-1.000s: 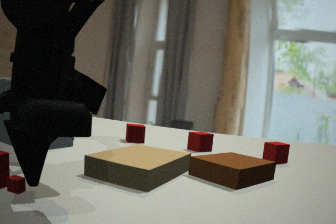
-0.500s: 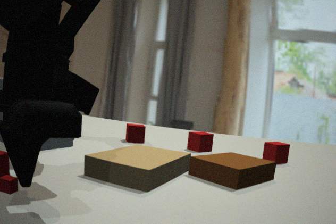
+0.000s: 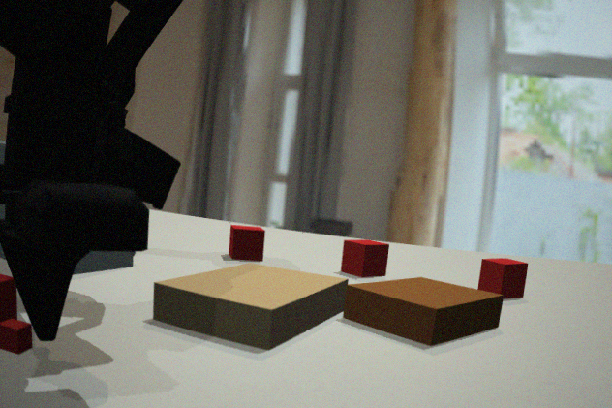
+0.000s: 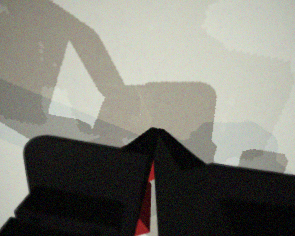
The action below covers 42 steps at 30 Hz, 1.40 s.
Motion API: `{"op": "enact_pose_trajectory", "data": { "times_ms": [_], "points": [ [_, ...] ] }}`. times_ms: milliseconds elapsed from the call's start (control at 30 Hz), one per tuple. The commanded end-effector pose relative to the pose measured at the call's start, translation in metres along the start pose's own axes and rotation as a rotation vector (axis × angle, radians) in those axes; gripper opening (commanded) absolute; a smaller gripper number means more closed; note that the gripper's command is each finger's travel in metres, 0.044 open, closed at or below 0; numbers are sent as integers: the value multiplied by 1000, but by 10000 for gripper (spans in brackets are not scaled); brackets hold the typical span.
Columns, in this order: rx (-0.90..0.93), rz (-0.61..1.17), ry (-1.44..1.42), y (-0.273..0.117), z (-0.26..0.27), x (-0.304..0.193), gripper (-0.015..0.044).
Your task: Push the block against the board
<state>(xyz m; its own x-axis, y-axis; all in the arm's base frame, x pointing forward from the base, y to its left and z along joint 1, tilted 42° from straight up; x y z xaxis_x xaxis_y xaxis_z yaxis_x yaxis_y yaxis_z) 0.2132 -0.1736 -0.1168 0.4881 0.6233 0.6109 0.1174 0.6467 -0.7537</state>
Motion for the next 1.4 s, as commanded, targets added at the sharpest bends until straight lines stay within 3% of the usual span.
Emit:
{"op": "enact_pose_trajectory", "data": {
  "times_ms": [0,733,1367],
  "points": [
    [3,4,-5,0,0,-1,0],
    [3,4,-5,0,0,1,0],
    [4,2,-4,0,-2,32,0]
  ]
}}
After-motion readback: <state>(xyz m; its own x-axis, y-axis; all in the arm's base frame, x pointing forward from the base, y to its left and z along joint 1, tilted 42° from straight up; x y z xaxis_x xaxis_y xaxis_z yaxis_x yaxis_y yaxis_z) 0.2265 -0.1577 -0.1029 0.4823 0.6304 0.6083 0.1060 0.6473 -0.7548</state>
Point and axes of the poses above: the point midway between the two fingers, 35 mm back from their tips, its own y axis out along the fingers, its own z axis across the jaws, x = y × z, the point moved 5 cm from there along -y, back along the fingers, and after that the axes turned 2 degrees about -y, right-handed, at the moved point
